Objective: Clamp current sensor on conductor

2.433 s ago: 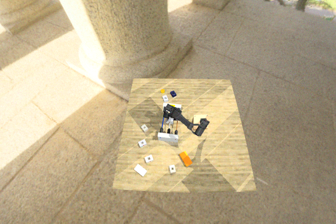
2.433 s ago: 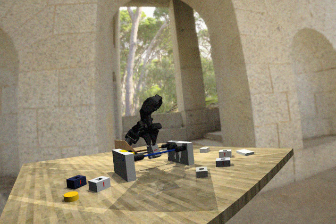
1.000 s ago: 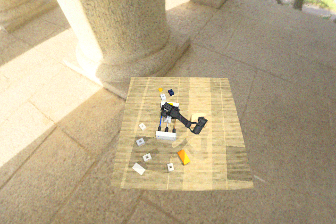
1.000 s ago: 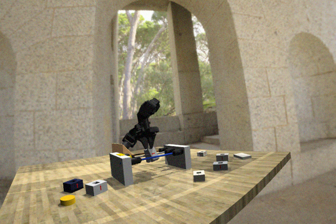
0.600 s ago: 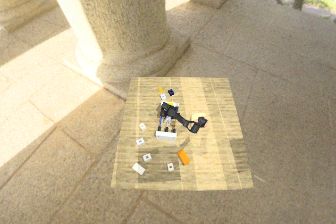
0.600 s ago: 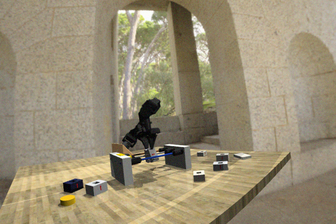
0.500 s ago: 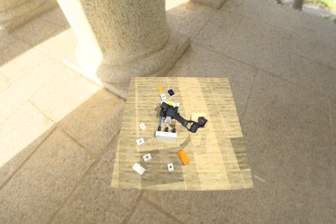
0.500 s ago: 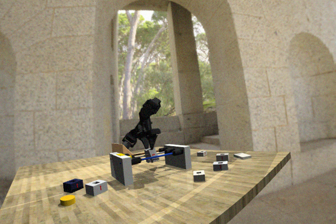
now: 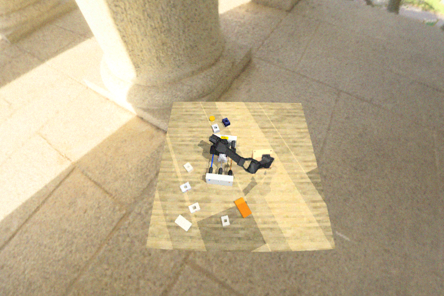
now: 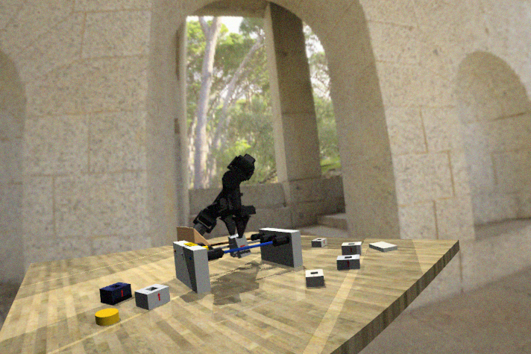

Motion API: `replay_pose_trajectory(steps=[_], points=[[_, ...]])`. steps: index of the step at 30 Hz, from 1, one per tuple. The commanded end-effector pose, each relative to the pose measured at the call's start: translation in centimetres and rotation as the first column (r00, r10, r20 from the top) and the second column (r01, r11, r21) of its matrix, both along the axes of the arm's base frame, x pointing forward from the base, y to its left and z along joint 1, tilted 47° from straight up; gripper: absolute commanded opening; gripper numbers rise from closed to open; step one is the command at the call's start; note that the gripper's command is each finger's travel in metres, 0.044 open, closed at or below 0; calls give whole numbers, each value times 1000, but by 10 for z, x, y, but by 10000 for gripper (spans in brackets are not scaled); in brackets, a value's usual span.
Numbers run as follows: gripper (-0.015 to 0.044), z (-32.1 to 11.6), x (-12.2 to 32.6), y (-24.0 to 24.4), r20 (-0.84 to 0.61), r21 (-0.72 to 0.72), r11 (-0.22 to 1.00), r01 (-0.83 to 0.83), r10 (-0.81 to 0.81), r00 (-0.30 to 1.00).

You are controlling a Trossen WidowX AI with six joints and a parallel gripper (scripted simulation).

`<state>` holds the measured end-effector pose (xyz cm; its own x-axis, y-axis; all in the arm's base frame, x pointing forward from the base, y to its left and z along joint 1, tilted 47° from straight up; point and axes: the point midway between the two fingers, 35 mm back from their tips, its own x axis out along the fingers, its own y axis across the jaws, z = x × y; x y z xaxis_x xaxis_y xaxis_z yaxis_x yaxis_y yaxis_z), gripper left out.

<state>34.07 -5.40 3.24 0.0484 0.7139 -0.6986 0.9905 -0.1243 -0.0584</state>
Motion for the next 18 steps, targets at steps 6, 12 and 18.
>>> replay_pose_trajectory(steps=[6, 12, 18], points=[[368, 1, 0, 0, 1, 1, 1000, 5, -5, 1000], [440, 1, 0, 0, 1, 1, 1000, 5, -5, 1000], [440, -7, 1, 9, 0, 2, 1000, 3, -3, 1000]])
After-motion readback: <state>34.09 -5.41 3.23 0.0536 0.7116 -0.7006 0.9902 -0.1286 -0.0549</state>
